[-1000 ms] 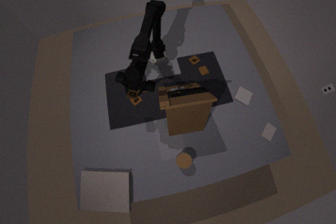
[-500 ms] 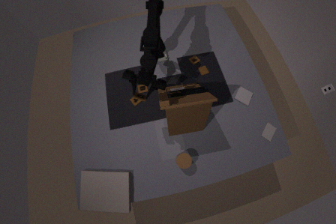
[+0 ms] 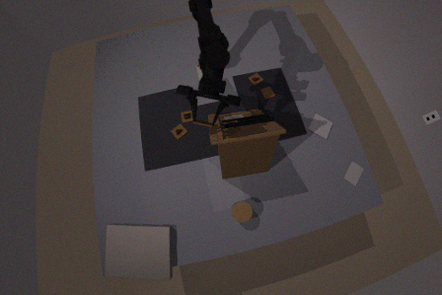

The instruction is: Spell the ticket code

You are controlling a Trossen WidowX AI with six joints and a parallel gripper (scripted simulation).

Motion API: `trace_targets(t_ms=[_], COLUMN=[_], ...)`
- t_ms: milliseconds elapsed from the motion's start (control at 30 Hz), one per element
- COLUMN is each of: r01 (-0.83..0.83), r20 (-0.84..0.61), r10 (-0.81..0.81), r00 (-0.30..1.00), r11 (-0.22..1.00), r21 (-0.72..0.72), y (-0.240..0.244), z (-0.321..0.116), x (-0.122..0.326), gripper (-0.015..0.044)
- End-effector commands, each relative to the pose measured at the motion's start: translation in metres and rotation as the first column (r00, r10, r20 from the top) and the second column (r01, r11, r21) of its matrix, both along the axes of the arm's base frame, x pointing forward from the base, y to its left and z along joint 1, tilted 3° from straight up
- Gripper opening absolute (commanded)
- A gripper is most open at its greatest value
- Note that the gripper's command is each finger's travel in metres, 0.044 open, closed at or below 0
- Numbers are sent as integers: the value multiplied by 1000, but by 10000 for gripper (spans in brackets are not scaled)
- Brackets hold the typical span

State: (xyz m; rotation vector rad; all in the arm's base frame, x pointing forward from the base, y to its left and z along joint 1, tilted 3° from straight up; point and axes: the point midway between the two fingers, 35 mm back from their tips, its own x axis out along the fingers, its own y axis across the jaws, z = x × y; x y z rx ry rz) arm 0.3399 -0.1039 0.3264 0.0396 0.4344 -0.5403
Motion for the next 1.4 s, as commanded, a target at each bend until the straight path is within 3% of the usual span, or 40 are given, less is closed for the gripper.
trace_targets(t_ms=[0, 733, 1367], r01=[-38, -167, -246], r20=[57, 33, -16], r10=[36, 164, 254], r00=[998, 986, 967], r11=[999, 977, 948], r21=[24, 136, 202], y=[22, 142, 253], z=[13, -18, -56], x=[8, 42, 32], gripper=[0, 0, 0])
